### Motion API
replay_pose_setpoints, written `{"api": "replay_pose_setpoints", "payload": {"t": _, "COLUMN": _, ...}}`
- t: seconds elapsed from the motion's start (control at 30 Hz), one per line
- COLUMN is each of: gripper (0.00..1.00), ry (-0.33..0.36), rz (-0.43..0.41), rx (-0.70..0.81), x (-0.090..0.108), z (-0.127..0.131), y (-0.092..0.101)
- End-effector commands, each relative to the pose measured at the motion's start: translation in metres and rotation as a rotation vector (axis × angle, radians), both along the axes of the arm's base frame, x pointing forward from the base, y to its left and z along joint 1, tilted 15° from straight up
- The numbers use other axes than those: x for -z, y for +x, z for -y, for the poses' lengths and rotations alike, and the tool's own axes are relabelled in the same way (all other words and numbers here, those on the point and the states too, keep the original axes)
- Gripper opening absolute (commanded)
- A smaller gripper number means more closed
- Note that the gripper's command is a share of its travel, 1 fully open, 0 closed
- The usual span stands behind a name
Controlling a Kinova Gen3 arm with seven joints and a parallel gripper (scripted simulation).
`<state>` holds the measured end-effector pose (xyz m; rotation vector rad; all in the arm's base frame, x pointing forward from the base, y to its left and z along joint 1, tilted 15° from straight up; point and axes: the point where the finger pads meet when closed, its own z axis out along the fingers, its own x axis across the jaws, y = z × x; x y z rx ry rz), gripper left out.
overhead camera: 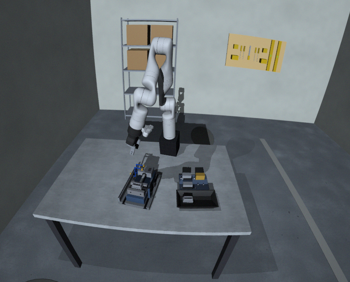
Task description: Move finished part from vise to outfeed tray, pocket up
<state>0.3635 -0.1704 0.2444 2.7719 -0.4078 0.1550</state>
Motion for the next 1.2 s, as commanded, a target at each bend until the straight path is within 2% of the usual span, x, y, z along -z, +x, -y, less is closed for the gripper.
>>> {"api": "replay_pose_setpoints", "payload": {"t": 0.0, "gripper": 1.00, "ry": 0.000, "rz": 0.002, "rx": 0.000, "x": -0.001, "z": 0.000, "y": 0.000}}
{"api": "replay_pose_setpoints", "payload": {"t": 0.57, "gripper": 1.00, "ry": 0.000, "rz": 0.002, "rx": -0.001, "x": -0.001, "z": 0.000, "y": 0.000}}
{"api": "replay_pose_setpoints", "payload": {"t": 0.67, "gripper": 1.00, "ry": 0.015, "rz": 0.006, "rx": -0.015, "x": 0.003, "z": -0.003, "y": 0.006}}
{"api": "replay_pose_setpoints", "payload": {"t": 0.8, "gripper": 1.00, "ry": 0.062, "rz": 0.018, "rx": -0.049, "x": 0.017, "z": -0.009, "y": 0.020}}
{"api": "replay_pose_setpoints", "payload": {"t": 1.0, "gripper": 1.00, "ry": 0.182, "rz": 0.073, "rx": -0.124, "x": 0.053, "z": -0.018, "y": 0.060}}
{"api": "replay_pose_setpoints", "payload": {"t": 1.1, "gripper": 1.00, "ry": 0.182, "rz": 0.073, "rx": -0.124, "x": 0.053, "z": -0.018, "y": 0.060}}
{"api": "replay_pose_setpoints", "payload": {"t": 1.17, "gripper": 1.00, "ry": 0.217, "rz": 0.101, "rx": -0.143, "x": 0.064, "z": -0.018, "y": 0.074}}
